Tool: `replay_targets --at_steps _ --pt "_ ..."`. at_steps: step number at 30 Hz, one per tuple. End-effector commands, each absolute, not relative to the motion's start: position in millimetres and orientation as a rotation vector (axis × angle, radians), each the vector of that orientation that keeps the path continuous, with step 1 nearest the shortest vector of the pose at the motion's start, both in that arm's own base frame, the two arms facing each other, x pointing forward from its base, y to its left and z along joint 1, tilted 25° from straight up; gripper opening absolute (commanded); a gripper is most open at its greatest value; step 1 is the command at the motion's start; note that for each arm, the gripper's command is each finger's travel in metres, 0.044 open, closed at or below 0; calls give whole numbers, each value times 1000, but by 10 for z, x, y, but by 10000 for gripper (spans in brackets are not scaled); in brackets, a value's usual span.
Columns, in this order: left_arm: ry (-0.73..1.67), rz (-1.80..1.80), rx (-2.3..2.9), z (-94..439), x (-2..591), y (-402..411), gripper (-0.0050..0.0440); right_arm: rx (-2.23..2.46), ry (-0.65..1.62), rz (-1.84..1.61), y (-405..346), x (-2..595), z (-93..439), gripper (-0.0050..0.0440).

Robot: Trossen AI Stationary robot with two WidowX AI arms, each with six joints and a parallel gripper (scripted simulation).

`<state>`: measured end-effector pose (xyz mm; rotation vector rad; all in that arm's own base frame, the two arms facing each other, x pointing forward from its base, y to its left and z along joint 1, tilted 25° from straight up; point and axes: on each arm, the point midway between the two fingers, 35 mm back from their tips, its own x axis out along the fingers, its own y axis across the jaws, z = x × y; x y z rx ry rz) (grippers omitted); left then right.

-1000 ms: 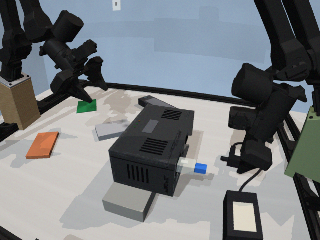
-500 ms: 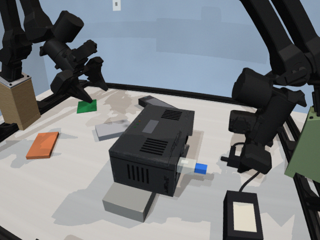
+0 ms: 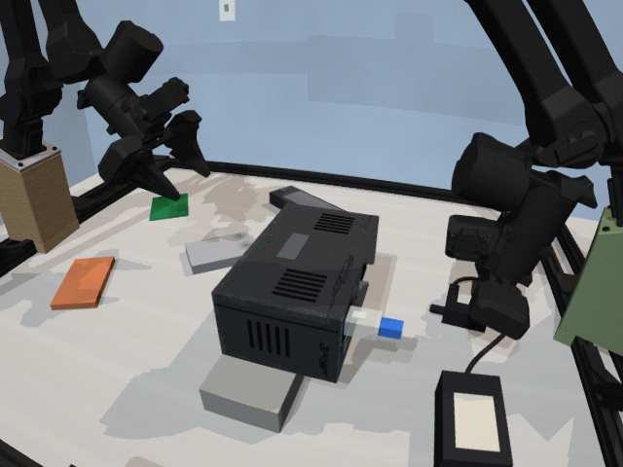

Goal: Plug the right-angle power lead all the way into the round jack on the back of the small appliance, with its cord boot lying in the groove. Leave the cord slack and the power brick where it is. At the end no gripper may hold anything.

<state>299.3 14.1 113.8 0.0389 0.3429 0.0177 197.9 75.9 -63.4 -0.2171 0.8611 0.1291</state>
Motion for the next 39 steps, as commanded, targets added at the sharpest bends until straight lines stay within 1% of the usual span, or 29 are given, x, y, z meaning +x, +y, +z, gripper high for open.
replay_targets --at_steps 1,3,5,6,39 --pt "342 15 36 1137 2991 137 400 -221 865 133 758 1971 -643 64" --pt "342 15 36 1137 2991 137 400 -221 866 133 764 1971 -634 16" --pt "342 15 36 1137 2991 137 400 -221 866 133 764 1971 -634 16" --pt "342 15 36 1137 2991 137 400 -221 867 133 771 1970 -622 0" --pt "342 15 36 1137 2991 137 400 -233 894 122 855 1761 -65 0"
